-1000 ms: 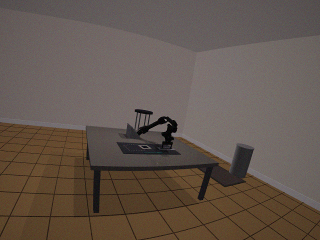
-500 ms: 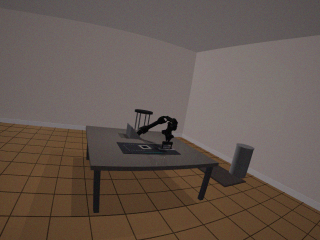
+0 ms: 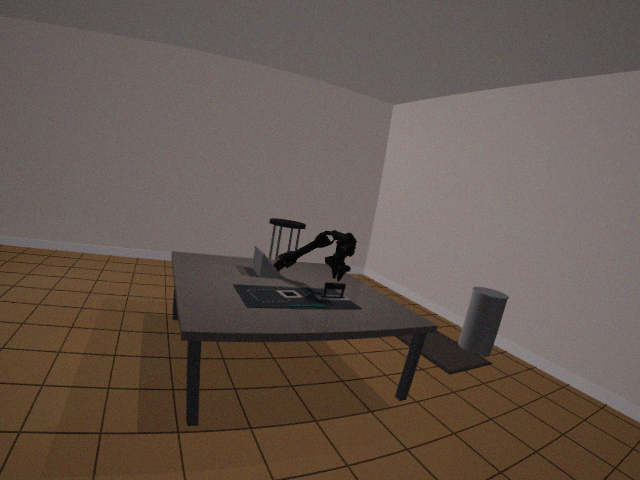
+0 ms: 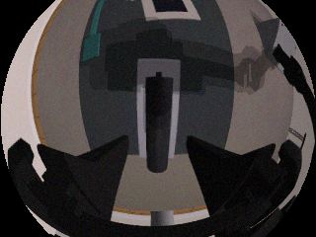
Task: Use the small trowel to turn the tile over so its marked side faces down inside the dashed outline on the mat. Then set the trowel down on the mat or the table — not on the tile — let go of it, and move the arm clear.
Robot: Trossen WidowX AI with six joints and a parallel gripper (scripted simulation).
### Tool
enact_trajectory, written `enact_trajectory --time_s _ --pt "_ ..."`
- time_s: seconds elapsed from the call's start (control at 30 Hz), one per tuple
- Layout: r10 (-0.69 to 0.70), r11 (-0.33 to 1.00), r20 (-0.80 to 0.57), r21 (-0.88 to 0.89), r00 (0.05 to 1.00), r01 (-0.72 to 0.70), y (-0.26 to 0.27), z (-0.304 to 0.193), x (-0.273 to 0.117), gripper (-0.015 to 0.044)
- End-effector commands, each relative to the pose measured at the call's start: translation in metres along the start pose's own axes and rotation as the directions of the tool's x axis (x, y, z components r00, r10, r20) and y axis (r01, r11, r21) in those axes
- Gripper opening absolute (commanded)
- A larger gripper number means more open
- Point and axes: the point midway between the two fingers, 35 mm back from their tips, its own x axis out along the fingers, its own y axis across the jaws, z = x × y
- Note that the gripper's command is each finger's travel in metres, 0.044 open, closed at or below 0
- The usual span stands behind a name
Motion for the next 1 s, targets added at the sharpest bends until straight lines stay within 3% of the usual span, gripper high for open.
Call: enact_trajectory --time_s 0.0,0.97 --pt "0.01 0.998 0.001 -0.064 1.0 -0.01 0.001 -0.003 -0.003 0.027" --pt "-0.027 0.999 0.002 -0.019 1.0 0.027 0.0 -0.003 0.036 0.027"
